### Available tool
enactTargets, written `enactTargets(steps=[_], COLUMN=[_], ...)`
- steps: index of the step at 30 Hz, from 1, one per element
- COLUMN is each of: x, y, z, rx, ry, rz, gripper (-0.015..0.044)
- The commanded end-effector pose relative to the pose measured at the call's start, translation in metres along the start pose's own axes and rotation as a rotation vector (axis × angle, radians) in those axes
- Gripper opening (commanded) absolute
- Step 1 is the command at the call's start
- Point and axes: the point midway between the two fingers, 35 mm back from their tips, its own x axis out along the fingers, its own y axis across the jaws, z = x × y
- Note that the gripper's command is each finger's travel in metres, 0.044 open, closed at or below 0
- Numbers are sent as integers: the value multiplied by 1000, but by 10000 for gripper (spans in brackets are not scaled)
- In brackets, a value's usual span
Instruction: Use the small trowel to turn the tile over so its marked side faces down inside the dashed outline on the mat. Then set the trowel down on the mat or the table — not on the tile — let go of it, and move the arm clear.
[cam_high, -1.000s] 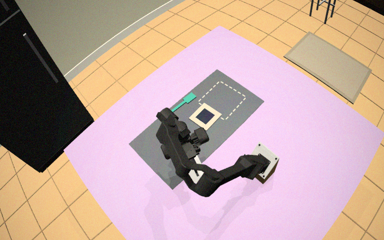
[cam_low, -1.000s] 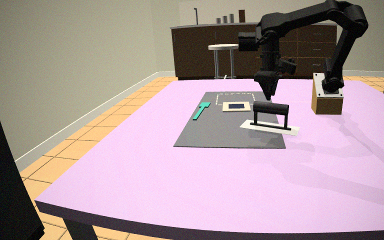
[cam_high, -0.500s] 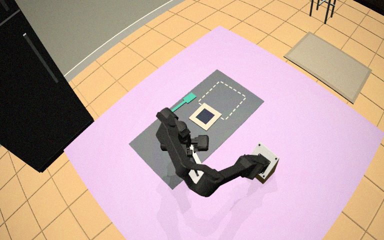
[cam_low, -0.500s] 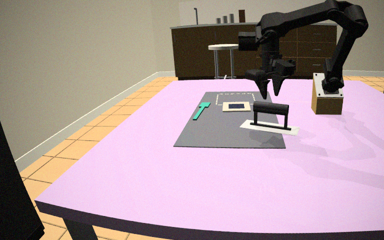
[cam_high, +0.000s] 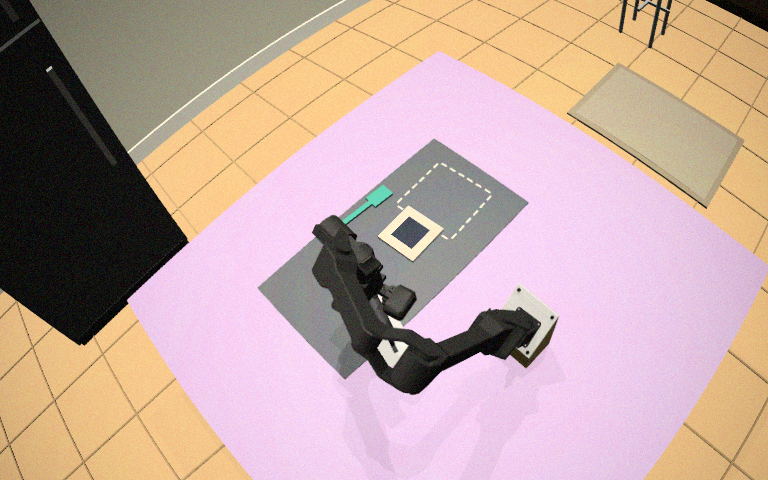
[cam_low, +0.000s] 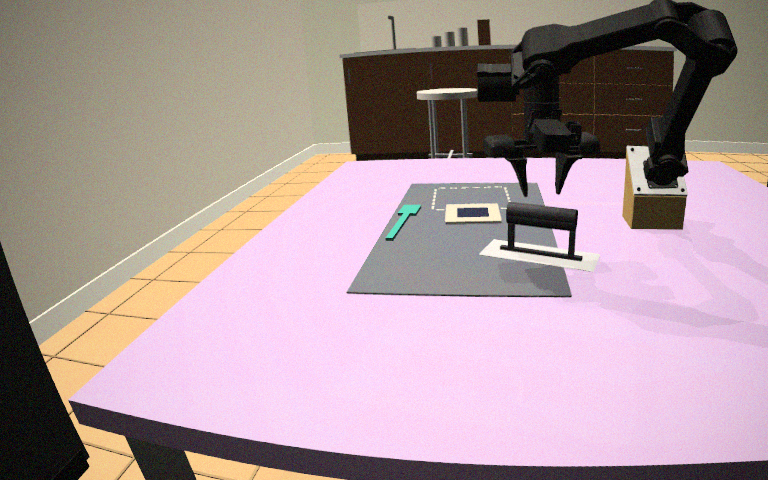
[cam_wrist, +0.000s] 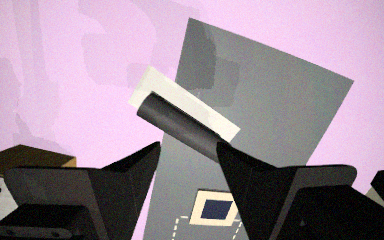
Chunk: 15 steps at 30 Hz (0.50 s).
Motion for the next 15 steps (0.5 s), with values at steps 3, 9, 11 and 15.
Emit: enactTargets(steps=[3,9,11,15], x=[0,0,0,0], y=[0,0,0,0], z=[1,1,1,2], rx=[189,397,466,604], ry=[-2,-3,-3,-3], rz=[-4,-4,-4,-4], gripper=[270,270,270,270])
